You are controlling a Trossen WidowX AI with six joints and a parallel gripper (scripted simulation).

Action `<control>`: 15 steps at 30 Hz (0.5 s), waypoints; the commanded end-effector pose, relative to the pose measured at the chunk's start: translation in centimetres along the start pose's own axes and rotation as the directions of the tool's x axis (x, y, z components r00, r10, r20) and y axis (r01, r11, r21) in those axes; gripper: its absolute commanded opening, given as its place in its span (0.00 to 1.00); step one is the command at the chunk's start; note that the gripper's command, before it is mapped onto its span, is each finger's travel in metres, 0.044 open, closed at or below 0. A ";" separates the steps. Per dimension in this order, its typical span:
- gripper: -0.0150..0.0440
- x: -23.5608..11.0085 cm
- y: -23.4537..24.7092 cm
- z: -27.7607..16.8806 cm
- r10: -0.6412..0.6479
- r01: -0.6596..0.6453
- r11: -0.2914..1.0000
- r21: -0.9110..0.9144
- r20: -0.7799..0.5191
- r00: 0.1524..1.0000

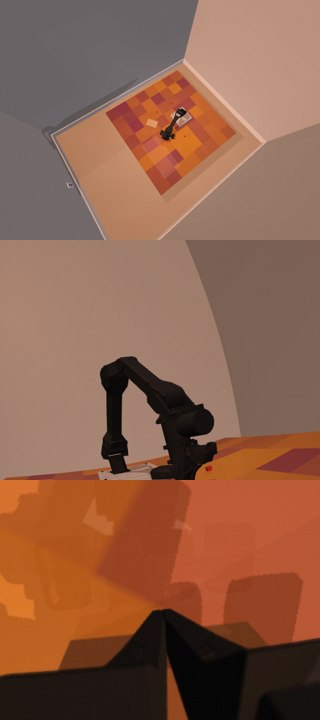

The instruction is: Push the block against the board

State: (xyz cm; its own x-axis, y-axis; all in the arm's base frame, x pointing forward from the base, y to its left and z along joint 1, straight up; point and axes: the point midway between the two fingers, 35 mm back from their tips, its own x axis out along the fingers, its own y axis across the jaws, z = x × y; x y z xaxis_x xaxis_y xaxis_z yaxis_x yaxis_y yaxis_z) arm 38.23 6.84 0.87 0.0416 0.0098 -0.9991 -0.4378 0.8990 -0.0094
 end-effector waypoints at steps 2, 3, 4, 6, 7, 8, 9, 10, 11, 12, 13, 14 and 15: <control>0.25 0.2 0.0 -0.7 0.002 -0.002 1.000 -0.004 -0.010 1.000; 0.25 0.2 0.0 -0.8 0.002 -0.002 1.000 -0.004 -0.010 1.000; 0.25 0.2 0.0 -0.9 0.002 -0.002 1.000 -0.004 -0.010 1.000; 0.25 0.2 0.0 -1.1 0.002 -0.002 1.000 -0.004 -0.010 1.000; 0.25 0.2 0.0 -1.2 0.002 -0.002 1.000 -0.004 -0.010 1.000; 0.25 0.2 0.0 -1.3 0.002 -0.002 1.000 -0.004 -0.010 1.000; 0.25 0.2 0.0 -1.4 0.002 -0.002 1.000 -0.004 -0.010 1.000; 0.25 0.2 0.0 -1.5 0.002 -0.002 1.000 -0.004 -0.010 1.000; 0.25 0.2 0.0 -1.6 0.002 -0.002 1.000 -0.004 -0.011 1.000; 0.25 0.2 0.0 -1.7 0.002 -0.002 1.000 -0.004 -0.011 1.000; 0.25 0.2 0.0 -1.8 0.002 -0.002 1.000 -0.004 -0.011 1.000; 0.25 0.2 0.0 -1.9 0.002 -0.002 1.000 -0.004 -0.011 1.000; 0.25 0.3 0.0 -2.0 0.002 -0.002 1.000 -0.004 -0.011 1.000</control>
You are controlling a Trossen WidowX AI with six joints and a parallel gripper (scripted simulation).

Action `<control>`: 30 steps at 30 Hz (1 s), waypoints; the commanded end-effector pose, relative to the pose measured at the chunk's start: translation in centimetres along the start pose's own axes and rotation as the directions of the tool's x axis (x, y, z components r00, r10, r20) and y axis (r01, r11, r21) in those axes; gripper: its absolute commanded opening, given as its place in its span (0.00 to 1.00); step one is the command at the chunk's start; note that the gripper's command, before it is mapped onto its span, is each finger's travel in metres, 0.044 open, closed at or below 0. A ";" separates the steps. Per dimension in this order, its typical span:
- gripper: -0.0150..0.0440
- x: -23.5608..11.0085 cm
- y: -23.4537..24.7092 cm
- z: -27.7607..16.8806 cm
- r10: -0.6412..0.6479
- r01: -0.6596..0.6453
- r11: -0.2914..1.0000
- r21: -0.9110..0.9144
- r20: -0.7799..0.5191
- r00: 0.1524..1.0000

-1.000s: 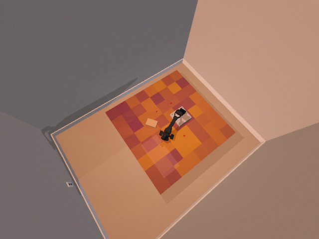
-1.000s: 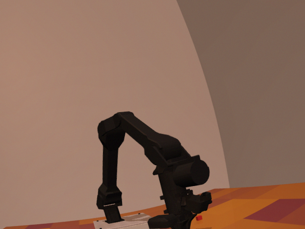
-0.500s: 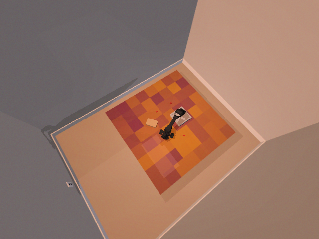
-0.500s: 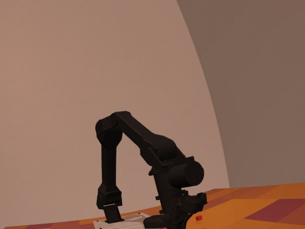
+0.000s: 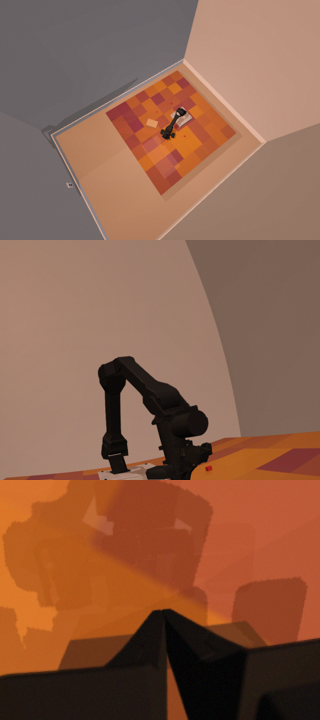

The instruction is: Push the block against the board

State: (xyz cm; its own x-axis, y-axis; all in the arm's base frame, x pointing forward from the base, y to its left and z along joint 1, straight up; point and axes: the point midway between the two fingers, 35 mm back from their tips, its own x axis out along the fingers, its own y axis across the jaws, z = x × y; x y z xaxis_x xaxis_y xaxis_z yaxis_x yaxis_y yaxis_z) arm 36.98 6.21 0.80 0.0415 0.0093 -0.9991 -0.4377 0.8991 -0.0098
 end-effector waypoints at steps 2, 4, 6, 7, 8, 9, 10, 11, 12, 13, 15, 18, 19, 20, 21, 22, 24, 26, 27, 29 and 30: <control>0.25 0.3 0.0 -0.8 0.003 -0.003 1.000 -0.004 -0.011 1.000; 0.25 0.3 0.1 -1.0 0.003 -0.003 1.000 -0.004 -0.011 1.000; 0.25 0.3 0.1 -1.2 0.003 -0.003 1.000 -0.004 -0.011 1.000; 0.25 0.3 0.1 -1.3 0.003 -0.003 1.000 -0.004 -0.011 1.000; 0.25 0.3 0.1 -1.4 0.003 -0.003 1.000 -0.004 -0.011 1.000; 0.25 0.3 0.1 -1.5 0.003 -0.003 1.000 -0.004 -0.011 1.000; 0.25 0.3 0.1 -1.6 0.003 -0.003 1.000 -0.004 -0.012 1.000; 0.25 0.3 0.1 -1.7 0.003 -0.003 1.000 -0.004 -0.012 1.000; 0.25 0.3 0.1 -1.8 0.003 -0.003 1.000 -0.004 -0.012 1.000; 0.25 0.3 0.1 -1.9 0.003 -0.003 1.000 -0.004 -0.012 1.000; 0.25 0.3 0.1 -2.1 0.003 -0.003 1.000 -0.004 -0.012 1.000; 0.25 0.3 0.1 -2.4 0.003 -0.003 1.000 -0.004 -0.012 1.000; 0.25 0.3 0.1 -2.5 0.003 -0.003 1.000 -0.004 -0.012 1.000; 0.25 0.4 0.1 -2.6 0.003 -0.003 1.000 -0.004 -0.012 1.000; 0.25 0.4 0.1 -2.7 0.003 -0.003 1.000 -0.004 -0.012 1.000; 0.25 0.4 0.1 -2.7 0.003 -0.003 1.000 -0.004 -0.013 1.000; 0.25 0.4 0.1 -2.9 0.003 -0.003 1.000 -0.004 -0.013 1.000; 0.25 0.4 0.2 -3.1 0.003 -0.003 1.000 -0.004 -0.013 1.000; 0.25 0.4 0.2 -3.2 0.003 -0.003 1.000 -0.004 -0.013 1.000; 0.25 0.4 0.2 -3.4 0.003 -0.003 1.000 -0.004 -0.013 1.000; 0.25 0.4 0.2 -3.5 0.003 -0.003 1.000 -0.004 -0.013 1.000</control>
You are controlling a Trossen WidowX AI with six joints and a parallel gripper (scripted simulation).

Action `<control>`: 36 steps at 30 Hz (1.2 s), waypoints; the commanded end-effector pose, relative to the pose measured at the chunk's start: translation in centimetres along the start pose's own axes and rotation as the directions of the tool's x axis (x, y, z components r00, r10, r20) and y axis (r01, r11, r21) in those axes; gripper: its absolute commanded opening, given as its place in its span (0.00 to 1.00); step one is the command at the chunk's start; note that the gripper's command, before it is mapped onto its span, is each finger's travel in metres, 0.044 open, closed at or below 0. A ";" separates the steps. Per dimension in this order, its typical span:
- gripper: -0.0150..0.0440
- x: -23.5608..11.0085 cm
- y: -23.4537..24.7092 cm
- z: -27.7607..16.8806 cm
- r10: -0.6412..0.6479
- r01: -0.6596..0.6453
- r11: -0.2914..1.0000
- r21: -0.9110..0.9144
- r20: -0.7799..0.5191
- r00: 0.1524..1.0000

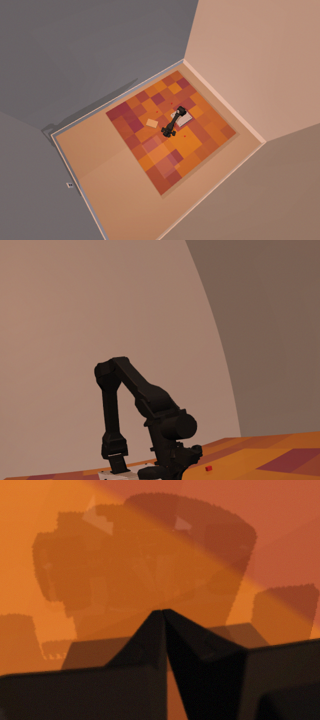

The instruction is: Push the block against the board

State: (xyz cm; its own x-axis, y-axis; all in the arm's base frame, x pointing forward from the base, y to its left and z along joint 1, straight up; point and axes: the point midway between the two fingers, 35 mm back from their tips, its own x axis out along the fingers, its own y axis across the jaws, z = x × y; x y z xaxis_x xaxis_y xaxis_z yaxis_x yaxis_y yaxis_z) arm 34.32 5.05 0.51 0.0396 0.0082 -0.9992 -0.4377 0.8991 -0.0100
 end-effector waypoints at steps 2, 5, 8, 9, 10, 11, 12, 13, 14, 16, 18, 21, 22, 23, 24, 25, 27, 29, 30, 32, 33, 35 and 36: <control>0.25 0.3 0.1 -0.7 0.003 -0.003 1.000 -0.004 -0.011 1.000; 0.25 0.3 0.1 -0.4 0.003 -0.003 1.000 -0.004 -0.011 1.000; 0.25 0.2 0.0 0.0 0.003 -0.003 1.000 -0.004 -0.010 1.000; 0.25 0.2 0.0 0.2 0.003 -0.003 1.000 -0.004 -0.010 1.000; 0.25 0.2 0.0 0.4 0.003 -0.003 1.000 -0.004 -0.010 1.000; 0.25 0.2 0.0 0.5 0.003 -0.003 1.000 -0.004 -0.010 1.000; 0.25 0.2 0.0 0.7 0.003 -0.003 1.000 -0.004 -0.010 1.000; 0.25 0.2 0.0 0.9 0.003 -0.003 1.000 -0.004 -0.010 1.000; 0.25 0.2 0.0 1.0 0.003 -0.003 1.000 -0.004 -0.010 1.000; 0.25 0.2 0.0 1.4 0.003 -0.003 1.000 -0.004 -0.009 1.000; 0.25 0.2 0.0 1.7 0.003 -0.003 1.000 -0.004 -0.009 1.000; 0.25 0.2 0.0 2.2 0.003 -0.003 1.000 -0.004 -0.009 1.000; 0.25 0.2 0.0 2.3 0.003 -0.003 1.000 -0.004 -0.008 1.000; 0.25 0.2 0.0 2.5 0.003 -0.003 1.000 -0.004 -0.008 1.000; 0.25 0.2 0.0 2.7 0.003 -0.003 1.000 -0.004 -0.008 1.000; 0.25 0.2 0.0 2.8 0.003 -0.003 1.000 -0.004 -0.008 1.000; 0.25 0.2 0.0 3.2 0.003 -0.003 1.000 -0.004 -0.008 1.000; 0.25 0.2 0.0 3.5 0.003 -0.003 1.000 -0.004 -0.007 1.000; 0.25 0.2 0.0 3.6 0.003 -0.003 1.000 -0.004 -0.007 1.000; 0.25 0.2 0.0 4.0 0.003 -0.003 1.000 -0.004 -0.007 1.000; 0.25 0.2 0.0 4.1 0.003 -0.003 1.000 -0.004 -0.007 1.000; 0.25 0.3 0.0 4.4 0.003 -0.003 1.000 -0.004 -0.007 1.000; 0.25 0.3 0.0 4.5 0.003 -0.003 1.000 -0.004 -0.007 1.000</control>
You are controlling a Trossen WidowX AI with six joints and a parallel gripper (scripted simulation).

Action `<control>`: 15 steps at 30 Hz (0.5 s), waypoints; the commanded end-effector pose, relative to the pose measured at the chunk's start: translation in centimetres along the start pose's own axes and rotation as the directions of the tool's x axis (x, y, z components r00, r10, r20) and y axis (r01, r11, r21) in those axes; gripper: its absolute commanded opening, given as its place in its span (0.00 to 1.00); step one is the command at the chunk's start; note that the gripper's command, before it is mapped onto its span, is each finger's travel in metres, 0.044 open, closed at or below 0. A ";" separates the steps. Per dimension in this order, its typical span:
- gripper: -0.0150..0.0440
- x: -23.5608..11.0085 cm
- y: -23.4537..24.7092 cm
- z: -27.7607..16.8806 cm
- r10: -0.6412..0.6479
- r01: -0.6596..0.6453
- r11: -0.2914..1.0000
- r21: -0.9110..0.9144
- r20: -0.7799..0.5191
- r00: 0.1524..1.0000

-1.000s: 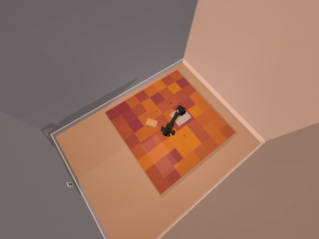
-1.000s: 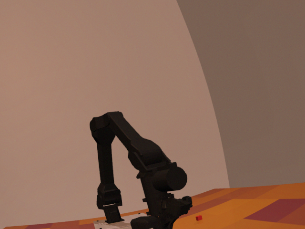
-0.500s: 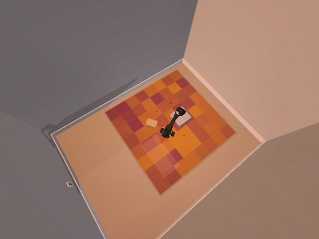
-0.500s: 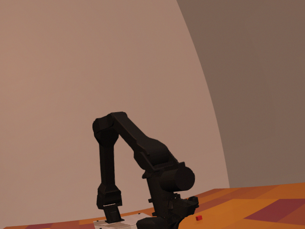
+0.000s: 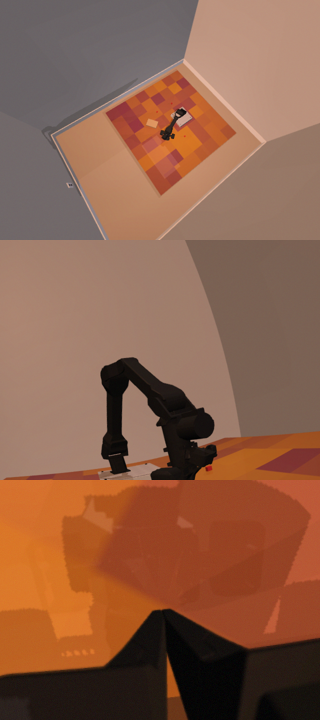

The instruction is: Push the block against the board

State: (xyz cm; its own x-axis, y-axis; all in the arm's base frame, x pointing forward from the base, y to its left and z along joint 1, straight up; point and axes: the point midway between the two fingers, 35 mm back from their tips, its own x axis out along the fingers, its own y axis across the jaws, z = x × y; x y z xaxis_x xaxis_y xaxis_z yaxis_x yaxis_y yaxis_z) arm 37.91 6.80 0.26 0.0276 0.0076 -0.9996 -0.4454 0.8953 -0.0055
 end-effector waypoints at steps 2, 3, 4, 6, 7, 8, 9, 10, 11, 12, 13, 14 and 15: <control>0.25 -1.2 0.0 0.1 0.000 0.000 1.000 0.001 0.001 1.000; 0.25 -2.8 0.0 0.1 -0.001 0.001 1.000 0.002 0.002 1.000; 0.25 -4.4 0.0 0.1 -0.001 0.001 1.000 0.003 0.003 1.000; 0.25 -5.7 0.0 0.0 -0.002 0.002 1.000 0.004 0.004 1.000; 0.25 -5.7 0.0 0.0 -0.002 0.002 1.000 0.004 0.004 1.000; 0.25 -5.7 0.0 0.0 -0.002 0.002 1.000 0.004 0.004 1.000; 0.25 -5.7 0.0 0.0 -0.002 0.002 1.000 0.004 0.004 1.000; 0.25 -5.7 0.0 0.0 -0.002 0.002 1.000 0.004 0.004 1.000; 0.25 -5.5 -0.1 0.0 -0.005 0.005 1.000 0.000 0.017 1.000; 0.25 -5.7 -0.2 -0.6 -0.005 0.005 1.000 0.001 0.016 1.000; 0.25 -5.9 -0.4 -1.5 -0.005 0.005 1.000 0.001 0.014 1.000; 0.25 -6.1 -0.6 -2.7 -0.006 0.006 1.000 0.001 0.012 1.000; 0.25 -6.3 -0.8 -4.0 -0.006 0.006 1.000 0.002 0.010 1.000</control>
State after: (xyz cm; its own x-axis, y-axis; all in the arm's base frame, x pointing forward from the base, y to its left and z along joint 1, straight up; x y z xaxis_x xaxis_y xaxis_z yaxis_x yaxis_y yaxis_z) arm 36.53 5.91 6.14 0.0466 0.0090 -0.9989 -0.4491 0.8934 -0.0129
